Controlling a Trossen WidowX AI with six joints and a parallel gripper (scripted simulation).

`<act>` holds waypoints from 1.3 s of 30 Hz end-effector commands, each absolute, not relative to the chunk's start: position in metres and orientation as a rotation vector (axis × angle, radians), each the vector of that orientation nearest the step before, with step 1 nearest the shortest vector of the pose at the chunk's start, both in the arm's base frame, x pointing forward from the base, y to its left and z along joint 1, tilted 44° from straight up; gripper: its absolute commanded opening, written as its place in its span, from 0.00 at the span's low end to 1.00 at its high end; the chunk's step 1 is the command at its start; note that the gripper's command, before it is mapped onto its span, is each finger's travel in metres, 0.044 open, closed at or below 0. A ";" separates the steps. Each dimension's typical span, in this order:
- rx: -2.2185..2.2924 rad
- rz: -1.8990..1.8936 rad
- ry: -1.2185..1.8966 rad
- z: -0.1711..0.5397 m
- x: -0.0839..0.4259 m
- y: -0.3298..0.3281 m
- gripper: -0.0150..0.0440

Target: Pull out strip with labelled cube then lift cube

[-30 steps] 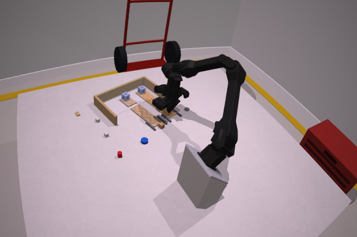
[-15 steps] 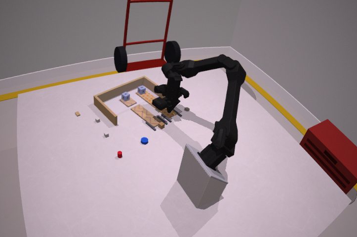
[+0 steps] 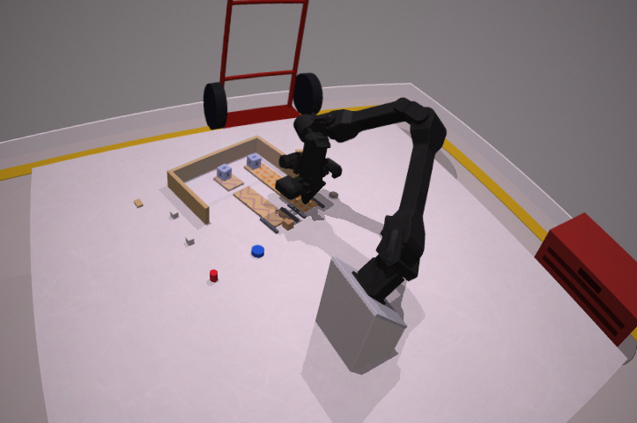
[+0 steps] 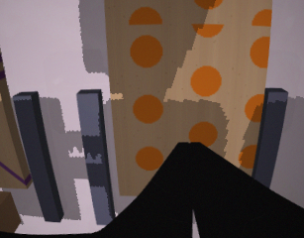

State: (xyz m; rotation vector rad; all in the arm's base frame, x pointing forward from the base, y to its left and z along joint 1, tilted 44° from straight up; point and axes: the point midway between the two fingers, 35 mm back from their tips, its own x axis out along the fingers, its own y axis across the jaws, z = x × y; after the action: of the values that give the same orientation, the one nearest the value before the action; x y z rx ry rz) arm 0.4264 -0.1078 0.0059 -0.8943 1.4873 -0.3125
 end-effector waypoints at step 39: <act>-0.897 -0.313 1.505 0.008 0.400 -0.120 0.25</act>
State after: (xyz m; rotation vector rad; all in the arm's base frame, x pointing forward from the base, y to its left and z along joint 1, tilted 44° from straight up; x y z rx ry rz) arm 0.4079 -0.1146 0.0095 -0.8946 1.4915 -0.3127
